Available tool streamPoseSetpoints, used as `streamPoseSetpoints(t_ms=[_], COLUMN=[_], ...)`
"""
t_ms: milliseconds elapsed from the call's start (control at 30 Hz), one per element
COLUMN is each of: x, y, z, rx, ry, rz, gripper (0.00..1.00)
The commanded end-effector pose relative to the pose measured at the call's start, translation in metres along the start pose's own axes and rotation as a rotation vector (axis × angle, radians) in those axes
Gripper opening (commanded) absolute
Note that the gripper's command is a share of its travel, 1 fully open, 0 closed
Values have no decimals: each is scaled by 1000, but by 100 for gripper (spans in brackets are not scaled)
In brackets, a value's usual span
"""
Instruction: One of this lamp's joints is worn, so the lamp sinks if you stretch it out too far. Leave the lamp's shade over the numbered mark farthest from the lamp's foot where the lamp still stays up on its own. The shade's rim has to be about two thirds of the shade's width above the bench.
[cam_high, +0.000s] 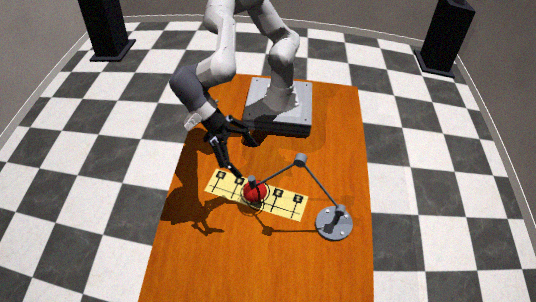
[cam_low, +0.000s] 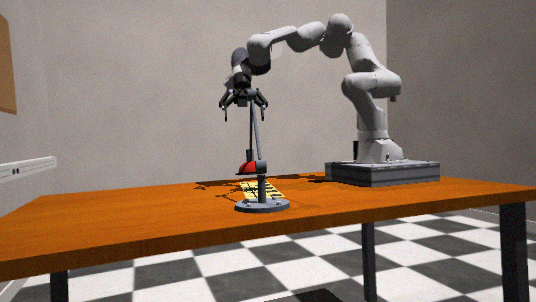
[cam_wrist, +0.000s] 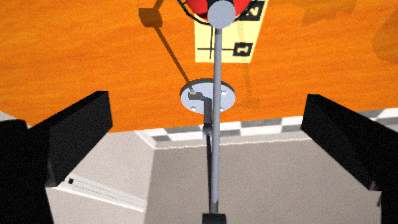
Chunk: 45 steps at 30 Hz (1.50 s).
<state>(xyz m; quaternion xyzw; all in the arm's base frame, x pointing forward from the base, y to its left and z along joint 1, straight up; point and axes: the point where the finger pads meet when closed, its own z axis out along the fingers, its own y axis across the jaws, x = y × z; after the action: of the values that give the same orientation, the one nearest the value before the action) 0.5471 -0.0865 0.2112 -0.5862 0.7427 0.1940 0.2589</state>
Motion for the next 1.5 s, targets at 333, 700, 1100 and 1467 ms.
streamPoseSetpoints(t_ms=[333, 700, 1100, 1467], x=[0, 0, -14, -29], y=[0, 0, 7, 15], z=[0, 0, 4, 11], rx=[-1, 0, -11, -24], ry=[0, 0, 94, 201], rz=[0, 0, -2, -6], gripper=[100, 100, 100, 100])
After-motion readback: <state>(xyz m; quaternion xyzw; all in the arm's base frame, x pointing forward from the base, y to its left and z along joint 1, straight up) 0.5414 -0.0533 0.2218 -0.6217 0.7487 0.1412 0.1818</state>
